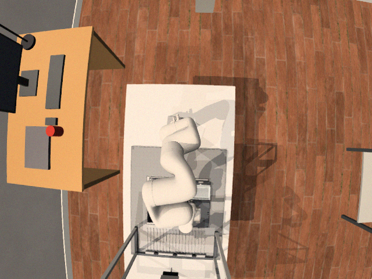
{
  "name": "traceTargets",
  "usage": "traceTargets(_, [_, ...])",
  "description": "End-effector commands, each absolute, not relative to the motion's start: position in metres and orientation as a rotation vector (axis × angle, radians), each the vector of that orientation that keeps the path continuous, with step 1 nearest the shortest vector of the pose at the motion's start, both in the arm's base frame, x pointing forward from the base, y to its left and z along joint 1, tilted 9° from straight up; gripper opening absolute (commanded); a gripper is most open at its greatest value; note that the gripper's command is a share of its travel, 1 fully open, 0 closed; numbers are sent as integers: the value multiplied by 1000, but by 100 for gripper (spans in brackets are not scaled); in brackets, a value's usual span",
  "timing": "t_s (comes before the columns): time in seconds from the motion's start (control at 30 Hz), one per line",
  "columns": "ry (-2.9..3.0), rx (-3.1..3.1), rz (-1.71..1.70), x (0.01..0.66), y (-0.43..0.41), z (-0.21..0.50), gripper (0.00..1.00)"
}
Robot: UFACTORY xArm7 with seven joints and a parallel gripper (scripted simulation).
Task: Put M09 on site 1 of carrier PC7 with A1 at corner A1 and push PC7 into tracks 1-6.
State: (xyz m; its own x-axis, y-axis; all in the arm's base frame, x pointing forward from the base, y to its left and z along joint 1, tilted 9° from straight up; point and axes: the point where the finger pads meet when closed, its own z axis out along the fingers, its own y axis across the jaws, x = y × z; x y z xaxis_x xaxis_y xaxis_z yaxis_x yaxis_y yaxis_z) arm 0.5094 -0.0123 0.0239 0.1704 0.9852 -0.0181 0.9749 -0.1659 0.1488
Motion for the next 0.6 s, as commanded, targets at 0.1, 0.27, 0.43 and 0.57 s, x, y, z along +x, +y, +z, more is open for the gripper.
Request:
traceTargets(0.1, [1940, 2301, 130, 511, -12, 26, 100])
traceTargets(0.27, [1940, 2302, 130, 511, -12, 26, 100])
traceTargets(0.43, [1940, 2302, 130, 511, -12, 26, 100])
traceTargets(0.57, [1940, 2301, 130, 511, -14, 26, 100])
